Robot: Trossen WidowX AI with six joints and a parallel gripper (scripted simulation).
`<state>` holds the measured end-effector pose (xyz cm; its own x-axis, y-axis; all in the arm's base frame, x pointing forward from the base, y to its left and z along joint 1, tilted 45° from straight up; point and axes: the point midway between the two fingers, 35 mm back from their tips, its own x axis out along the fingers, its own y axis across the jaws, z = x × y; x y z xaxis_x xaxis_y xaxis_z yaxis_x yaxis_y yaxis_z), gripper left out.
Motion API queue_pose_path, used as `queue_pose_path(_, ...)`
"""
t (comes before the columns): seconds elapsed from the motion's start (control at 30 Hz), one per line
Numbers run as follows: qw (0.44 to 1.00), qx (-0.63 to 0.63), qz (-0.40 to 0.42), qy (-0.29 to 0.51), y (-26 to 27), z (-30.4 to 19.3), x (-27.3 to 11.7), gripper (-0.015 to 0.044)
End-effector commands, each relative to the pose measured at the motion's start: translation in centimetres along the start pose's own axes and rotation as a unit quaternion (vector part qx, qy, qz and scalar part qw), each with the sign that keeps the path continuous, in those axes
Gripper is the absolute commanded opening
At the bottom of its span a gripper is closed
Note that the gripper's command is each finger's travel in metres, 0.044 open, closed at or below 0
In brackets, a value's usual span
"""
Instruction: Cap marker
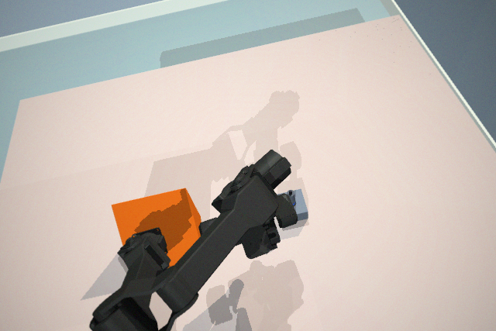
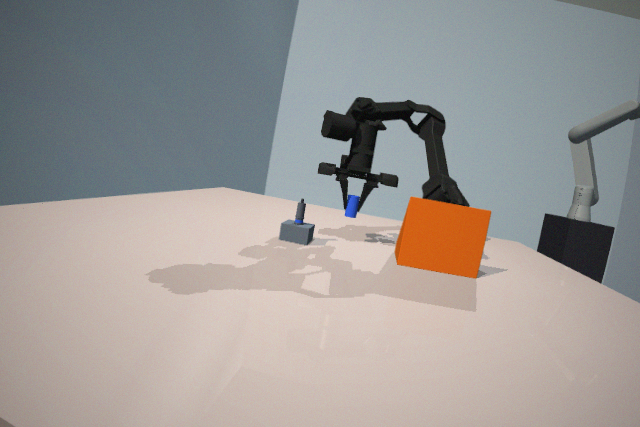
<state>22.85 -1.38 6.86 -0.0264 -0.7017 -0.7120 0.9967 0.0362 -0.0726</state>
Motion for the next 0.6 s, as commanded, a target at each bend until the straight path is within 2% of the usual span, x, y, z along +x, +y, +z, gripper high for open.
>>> queue_pose_path(0.0,1.000,0.000,0.000,0.004,0.9,-0.4,-0.5,0.0000)
queue_pose_path(0.57,1.000,-0.007,0.002,0.010,4.6,-2.2,-2.1,0.0000)
